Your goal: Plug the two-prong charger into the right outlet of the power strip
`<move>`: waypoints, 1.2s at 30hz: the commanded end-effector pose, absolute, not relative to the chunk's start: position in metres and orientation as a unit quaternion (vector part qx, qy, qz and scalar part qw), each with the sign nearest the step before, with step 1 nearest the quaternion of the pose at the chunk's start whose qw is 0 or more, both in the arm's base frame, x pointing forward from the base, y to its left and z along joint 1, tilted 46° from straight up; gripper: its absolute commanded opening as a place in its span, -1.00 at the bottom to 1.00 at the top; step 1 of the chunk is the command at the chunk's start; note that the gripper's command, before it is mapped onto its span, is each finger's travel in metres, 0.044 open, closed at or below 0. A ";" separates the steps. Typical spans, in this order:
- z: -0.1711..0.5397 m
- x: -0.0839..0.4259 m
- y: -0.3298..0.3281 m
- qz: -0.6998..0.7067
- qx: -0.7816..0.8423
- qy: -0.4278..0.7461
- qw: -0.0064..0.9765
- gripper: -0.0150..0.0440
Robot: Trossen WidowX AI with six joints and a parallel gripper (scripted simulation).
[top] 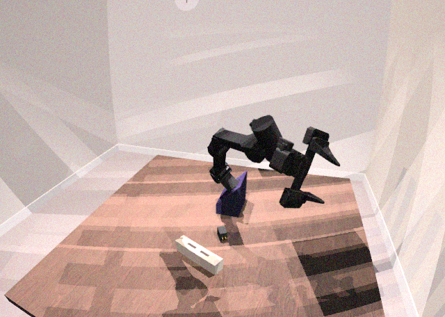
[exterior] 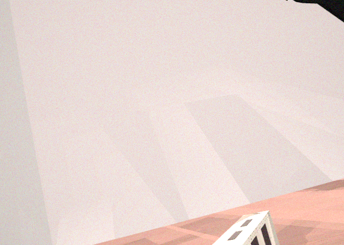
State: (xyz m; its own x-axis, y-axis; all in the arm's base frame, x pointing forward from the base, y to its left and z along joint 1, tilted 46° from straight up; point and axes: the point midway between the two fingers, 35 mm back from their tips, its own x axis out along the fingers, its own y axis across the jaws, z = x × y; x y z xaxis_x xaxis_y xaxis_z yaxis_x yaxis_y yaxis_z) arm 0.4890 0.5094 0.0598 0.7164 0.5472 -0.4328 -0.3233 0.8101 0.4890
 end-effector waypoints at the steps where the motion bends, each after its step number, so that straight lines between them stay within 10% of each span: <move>1: 0.059 0.489 0.509 0.239 0.192 0.291 0.906 0.95; 36: -0.014 0.473 0.362 0.080 -0.007 0.419 0.904 1.00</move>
